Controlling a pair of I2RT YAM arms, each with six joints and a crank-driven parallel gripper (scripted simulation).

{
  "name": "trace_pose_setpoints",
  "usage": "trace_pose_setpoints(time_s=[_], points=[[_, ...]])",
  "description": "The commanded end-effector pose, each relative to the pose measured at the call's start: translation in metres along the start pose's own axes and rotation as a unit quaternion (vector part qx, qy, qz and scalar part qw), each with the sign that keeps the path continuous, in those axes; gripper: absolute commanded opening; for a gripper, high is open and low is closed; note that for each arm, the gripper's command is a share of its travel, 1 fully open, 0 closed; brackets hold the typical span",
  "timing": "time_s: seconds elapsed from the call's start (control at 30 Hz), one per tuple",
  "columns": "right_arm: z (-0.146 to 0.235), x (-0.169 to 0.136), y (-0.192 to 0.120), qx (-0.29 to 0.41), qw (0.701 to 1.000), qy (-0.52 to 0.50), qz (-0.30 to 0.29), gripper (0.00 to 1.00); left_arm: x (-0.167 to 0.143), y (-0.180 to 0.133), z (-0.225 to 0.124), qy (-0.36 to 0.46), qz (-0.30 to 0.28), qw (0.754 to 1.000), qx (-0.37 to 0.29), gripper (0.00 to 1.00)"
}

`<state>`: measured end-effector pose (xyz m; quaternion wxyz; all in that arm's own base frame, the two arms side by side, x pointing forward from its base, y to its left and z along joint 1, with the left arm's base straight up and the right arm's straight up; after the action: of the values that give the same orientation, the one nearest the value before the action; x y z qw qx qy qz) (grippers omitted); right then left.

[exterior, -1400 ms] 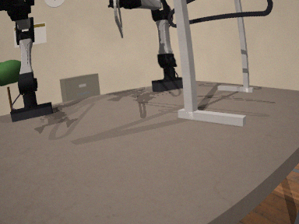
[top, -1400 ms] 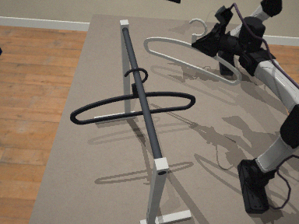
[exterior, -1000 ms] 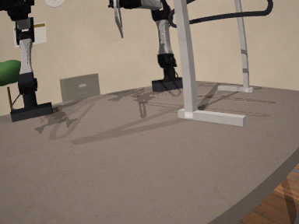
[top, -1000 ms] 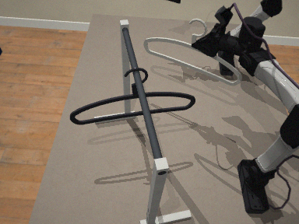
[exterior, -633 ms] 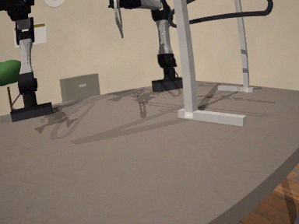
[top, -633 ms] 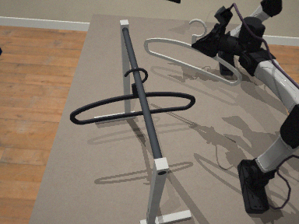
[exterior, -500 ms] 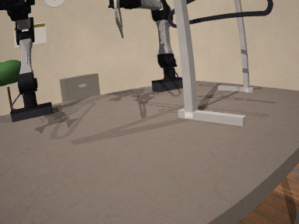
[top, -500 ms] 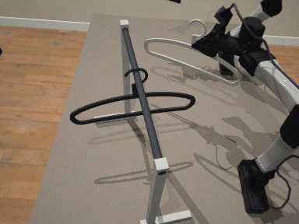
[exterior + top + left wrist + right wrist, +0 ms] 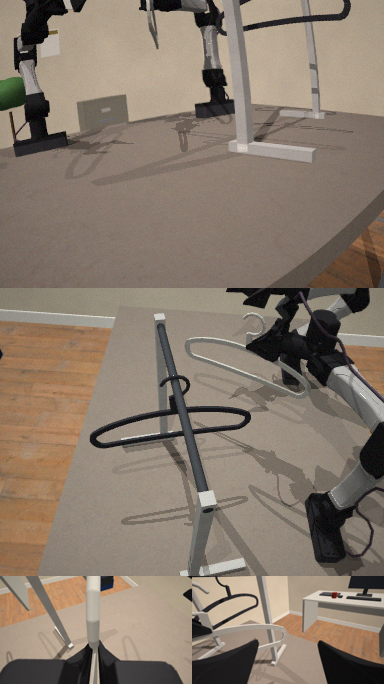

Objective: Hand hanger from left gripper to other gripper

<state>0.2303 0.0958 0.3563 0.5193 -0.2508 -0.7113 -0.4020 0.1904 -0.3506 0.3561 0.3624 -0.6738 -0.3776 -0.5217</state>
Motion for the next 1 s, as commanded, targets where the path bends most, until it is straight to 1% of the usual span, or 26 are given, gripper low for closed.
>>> trace_pose_setpoints(time_s=[0.0,0.2,0.27,0.4,0.43,0.53,0.6,0.97], points=[[0.033,-0.004,0.015,0.090,0.990,0.029,-0.107,1.00,0.007,-0.001,-0.001,-0.010,-0.011,1.000,-0.003,0.02],[0.071,-0.018,0.026,0.171,0.973,0.061,-0.145,1.00,0.007,-0.001,-0.001,-0.010,-0.011,1.000,-0.003,0.02],[0.071,-0.018,0.026,0.171,0.973,0.061,-0.145,1.00,0.007,-0.001,-0.001,-0.010,-0.011,1.000,-0.003,0.02],[0.089,-0.027,0.033,0.206,0.963,0.077,-0.154,1.00,0.007,-0.001,-0.001,-0.010,-0.011,1.000,-0.003,0.02],[0.092,-0.024,0.037,0.212,0.961,0.078,-0.162,1.00,0.007,-0.001,-0.001,-0.010,-0.011,1.000,-0.003,0.02],[0.097,-0.028,0.040,0.221,0.959,0.084,-0.158,1.00,0.007,-0.001,-0.001,-0.010,-0.011,1.000,-0.003,0.02],[0.098,-0.034,0.042,0.218,0.961,0.086,-0.146,1.00,0.007,-0.001,-0.001,-0.010,-0.011,1.000,-0.003,0.02],[0.098,-0.035,0.042,0.217,0.962,0.086,-0.144,1.00,0.007,-0.001,-0.001,-0.010,-0.011,1.000,-0.003,0.02]])
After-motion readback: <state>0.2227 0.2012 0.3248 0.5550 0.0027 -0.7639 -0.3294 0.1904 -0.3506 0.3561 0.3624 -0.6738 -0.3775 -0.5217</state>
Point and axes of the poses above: on each arm, the point where the finger pads meet when closed, its own y axis out along the fingers, its own z axis across the jaws, x = y × z, the point moved 9 cm from there along -y, back along the fingers, and after that the axes turned 12 degrees about -y, right-handed, at the moved point
